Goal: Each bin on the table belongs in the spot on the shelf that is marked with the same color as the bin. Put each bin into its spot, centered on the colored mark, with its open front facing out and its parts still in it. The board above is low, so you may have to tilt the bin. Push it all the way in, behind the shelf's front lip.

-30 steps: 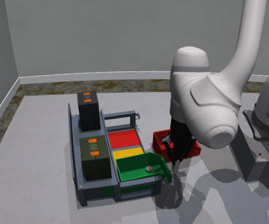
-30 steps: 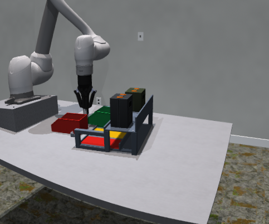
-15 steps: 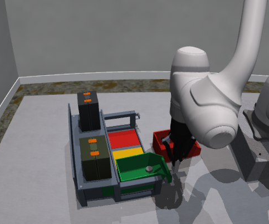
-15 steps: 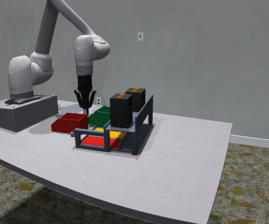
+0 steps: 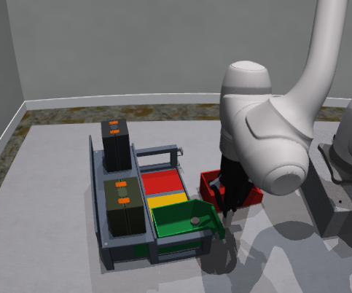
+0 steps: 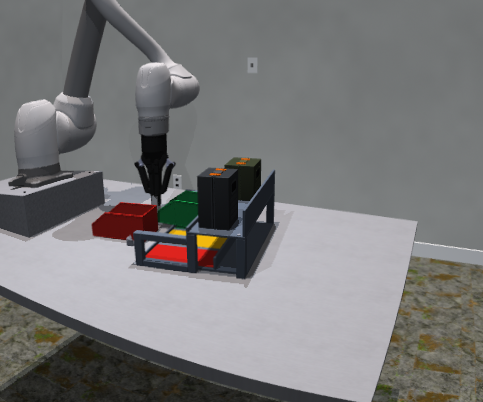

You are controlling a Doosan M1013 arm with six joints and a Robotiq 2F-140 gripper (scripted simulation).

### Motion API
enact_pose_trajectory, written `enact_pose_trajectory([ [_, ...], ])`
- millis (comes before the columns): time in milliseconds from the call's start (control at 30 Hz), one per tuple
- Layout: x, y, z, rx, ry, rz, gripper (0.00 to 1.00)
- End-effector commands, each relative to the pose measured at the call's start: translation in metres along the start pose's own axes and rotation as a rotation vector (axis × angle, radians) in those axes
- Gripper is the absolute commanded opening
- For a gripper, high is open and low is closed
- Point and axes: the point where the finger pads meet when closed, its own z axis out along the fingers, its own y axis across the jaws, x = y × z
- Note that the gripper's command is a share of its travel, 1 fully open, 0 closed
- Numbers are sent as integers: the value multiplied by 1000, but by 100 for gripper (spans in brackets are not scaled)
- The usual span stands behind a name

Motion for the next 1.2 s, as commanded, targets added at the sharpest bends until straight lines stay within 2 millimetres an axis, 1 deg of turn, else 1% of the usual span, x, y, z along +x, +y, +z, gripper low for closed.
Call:
enact_pose_trajectory([
  [0,0,2,0,0,0,0,10],
  [233,0,9,0,0,0,0,10],
  [433,0,11,0,0,0,0,10],
  [1167,0,11,0,0,0,0,10],
])
